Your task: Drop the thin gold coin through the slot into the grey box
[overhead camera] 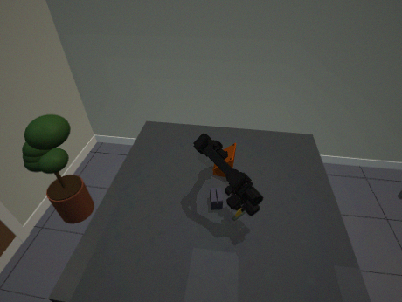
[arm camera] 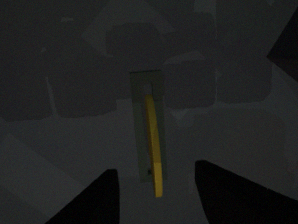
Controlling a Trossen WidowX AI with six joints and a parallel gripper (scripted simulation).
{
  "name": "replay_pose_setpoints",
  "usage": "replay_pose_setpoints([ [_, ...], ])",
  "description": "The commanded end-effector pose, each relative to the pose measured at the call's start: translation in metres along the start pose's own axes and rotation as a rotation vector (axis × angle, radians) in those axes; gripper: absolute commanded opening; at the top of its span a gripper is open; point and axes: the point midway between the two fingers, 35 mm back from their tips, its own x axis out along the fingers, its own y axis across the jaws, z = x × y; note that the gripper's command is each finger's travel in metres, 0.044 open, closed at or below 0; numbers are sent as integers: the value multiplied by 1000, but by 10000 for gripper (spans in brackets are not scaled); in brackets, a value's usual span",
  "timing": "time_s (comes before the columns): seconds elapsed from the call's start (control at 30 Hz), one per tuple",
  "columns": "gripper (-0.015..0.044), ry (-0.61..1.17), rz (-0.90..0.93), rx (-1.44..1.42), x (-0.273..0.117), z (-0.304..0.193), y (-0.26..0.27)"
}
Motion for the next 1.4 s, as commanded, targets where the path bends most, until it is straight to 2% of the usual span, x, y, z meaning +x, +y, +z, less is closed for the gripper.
replay_pose_setpoints([
  [0.0,161,-3,-4,-8,7,0,0],
  [0.97,161,-5,-6,-8,51,0,-1],
  [1.17,3,-5,-6,-8,51,0,-1],
  [1.37,0,-5,-6,-8,51,0,-1],
])
